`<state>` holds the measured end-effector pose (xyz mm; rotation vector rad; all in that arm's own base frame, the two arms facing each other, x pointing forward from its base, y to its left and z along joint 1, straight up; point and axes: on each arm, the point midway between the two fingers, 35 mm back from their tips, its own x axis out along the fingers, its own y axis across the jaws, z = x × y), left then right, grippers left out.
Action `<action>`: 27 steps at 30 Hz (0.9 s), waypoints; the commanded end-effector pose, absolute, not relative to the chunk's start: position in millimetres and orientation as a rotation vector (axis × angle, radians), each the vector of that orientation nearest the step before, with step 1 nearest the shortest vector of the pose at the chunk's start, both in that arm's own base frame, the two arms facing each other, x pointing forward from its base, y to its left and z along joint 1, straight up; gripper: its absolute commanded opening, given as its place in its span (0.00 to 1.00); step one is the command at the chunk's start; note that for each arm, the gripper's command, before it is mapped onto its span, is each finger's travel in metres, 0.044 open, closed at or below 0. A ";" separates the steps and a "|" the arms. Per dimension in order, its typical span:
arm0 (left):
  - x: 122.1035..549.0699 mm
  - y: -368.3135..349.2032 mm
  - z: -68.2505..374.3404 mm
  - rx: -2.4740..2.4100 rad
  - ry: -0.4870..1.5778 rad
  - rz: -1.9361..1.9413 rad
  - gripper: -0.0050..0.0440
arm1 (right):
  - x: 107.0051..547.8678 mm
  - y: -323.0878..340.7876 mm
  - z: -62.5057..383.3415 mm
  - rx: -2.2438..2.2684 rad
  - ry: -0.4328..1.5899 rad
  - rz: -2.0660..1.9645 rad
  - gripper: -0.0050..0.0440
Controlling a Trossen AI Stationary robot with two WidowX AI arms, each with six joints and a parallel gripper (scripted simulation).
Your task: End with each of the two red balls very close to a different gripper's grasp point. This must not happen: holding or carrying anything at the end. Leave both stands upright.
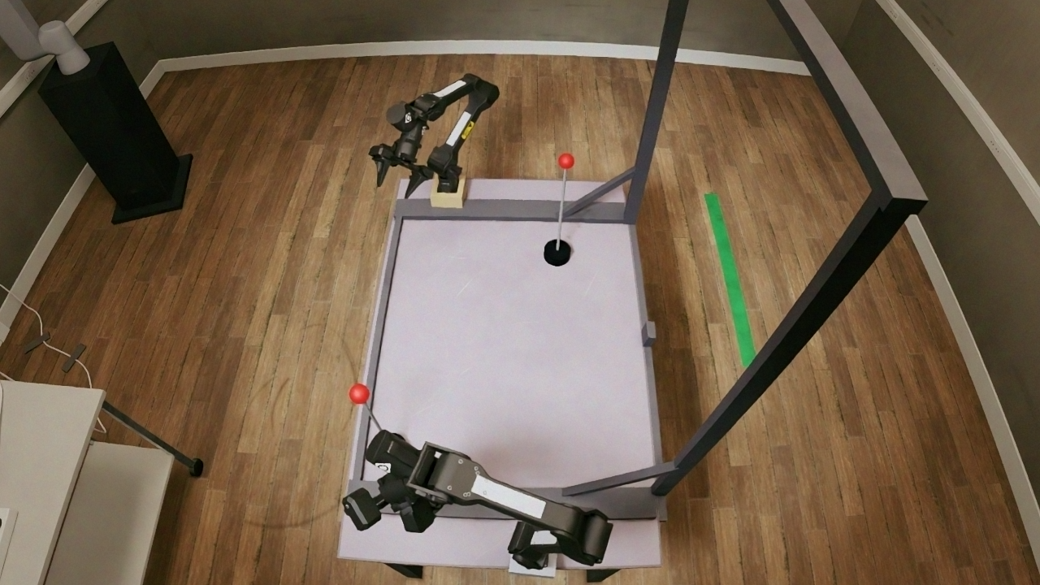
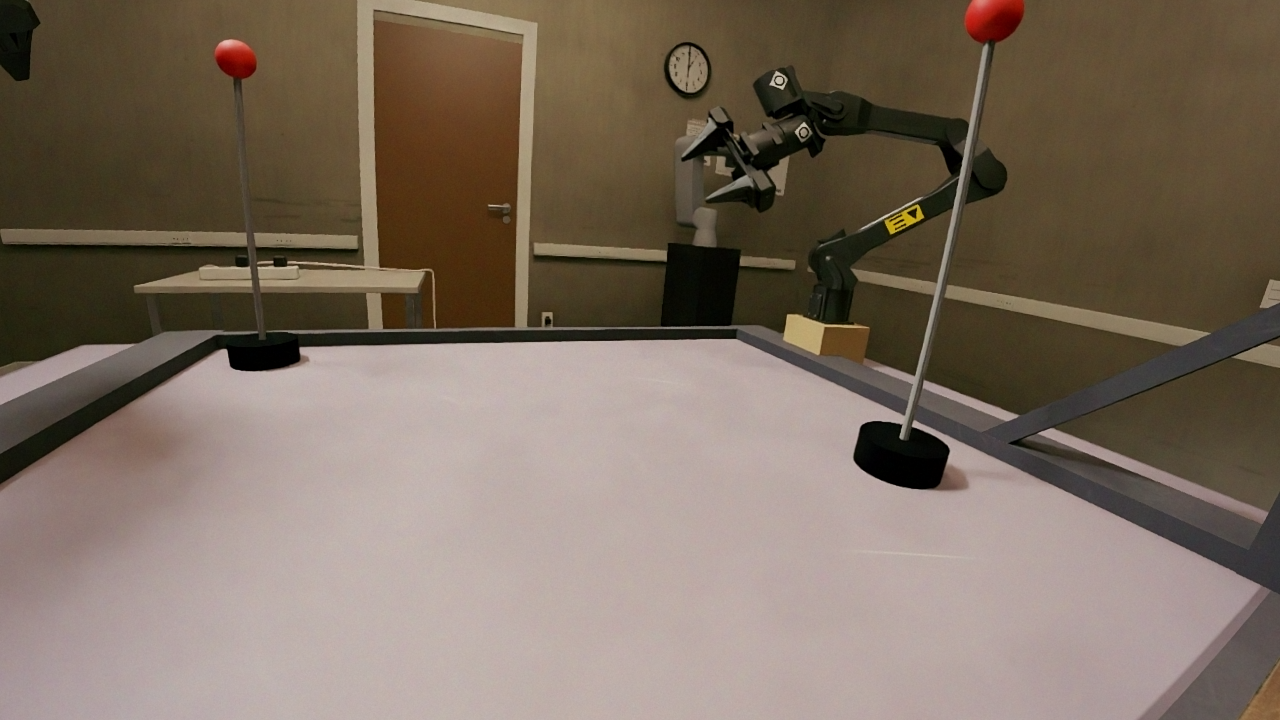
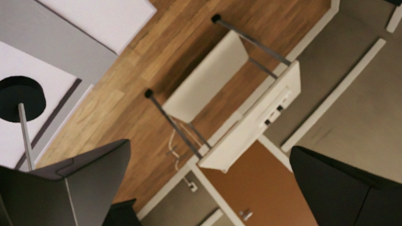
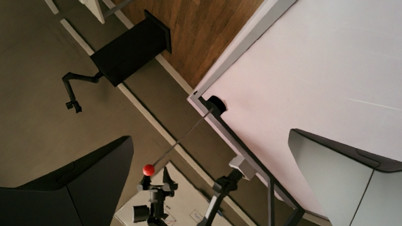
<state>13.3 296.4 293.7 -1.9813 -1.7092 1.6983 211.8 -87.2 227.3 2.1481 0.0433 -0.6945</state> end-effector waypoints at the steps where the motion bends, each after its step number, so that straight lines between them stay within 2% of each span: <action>1: 13.1 295.6 299.4 -1.979 -1.719 1.675 1.00 | 212.0 -87.3 232.4 2.145 0.035 -0.682 1.00; 20: 13.7 295.2 298.7 -1.974 -1.714 1.679 1.00 | 211.6 -86.5 231.0 2.142 0.037 -0.681 1.00; 27: 27.5 290.5 296.4 -1.813 -1.570 1.693 1.00 | 205.1 -63.6 231.5 2.029 0.040 -0.552 1.00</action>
